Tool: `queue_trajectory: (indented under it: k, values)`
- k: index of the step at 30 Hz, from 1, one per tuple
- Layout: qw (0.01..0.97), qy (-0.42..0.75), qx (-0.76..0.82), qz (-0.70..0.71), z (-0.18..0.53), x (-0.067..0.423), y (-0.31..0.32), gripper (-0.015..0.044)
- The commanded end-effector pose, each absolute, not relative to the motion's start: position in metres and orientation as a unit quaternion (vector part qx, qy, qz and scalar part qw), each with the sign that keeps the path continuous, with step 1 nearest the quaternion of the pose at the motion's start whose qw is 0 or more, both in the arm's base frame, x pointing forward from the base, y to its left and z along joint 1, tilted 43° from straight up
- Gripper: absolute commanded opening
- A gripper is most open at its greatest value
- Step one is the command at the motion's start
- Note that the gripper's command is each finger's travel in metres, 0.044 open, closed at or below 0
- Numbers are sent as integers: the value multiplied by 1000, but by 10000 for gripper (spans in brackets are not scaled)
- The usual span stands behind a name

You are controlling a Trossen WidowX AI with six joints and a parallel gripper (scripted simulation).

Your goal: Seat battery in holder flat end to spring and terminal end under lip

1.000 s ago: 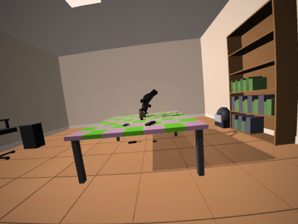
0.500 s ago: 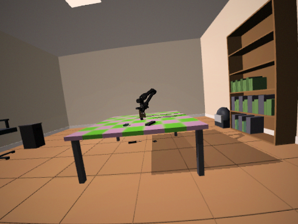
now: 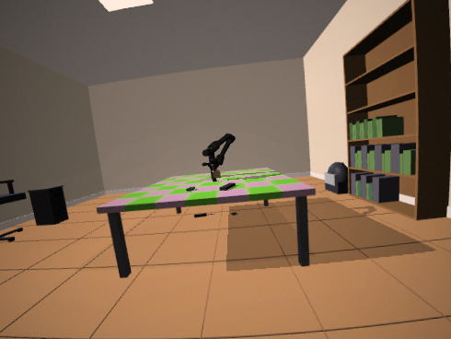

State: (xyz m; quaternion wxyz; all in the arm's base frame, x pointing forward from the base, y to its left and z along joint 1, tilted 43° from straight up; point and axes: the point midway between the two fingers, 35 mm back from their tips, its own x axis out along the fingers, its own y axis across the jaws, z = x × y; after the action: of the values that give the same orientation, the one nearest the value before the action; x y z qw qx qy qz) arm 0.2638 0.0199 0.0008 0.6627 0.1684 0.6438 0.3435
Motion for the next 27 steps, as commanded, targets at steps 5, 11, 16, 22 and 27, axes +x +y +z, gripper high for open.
queue_trajectory:
  k: [5, 11, 16, 22, 27]
  values:
    - [688, 619, 185, 330, -11, 266, 28, 60]
    - [711, 594, 195, 322, -19, 267, 36, 60]
    - [728, 573, 203, 316, -24, 267, 43, 60]
    - [740, 559, 207, 312, -25, 266, 48, 60]
    - [744, 554, 209, 309, -27, 266, 48, 60]
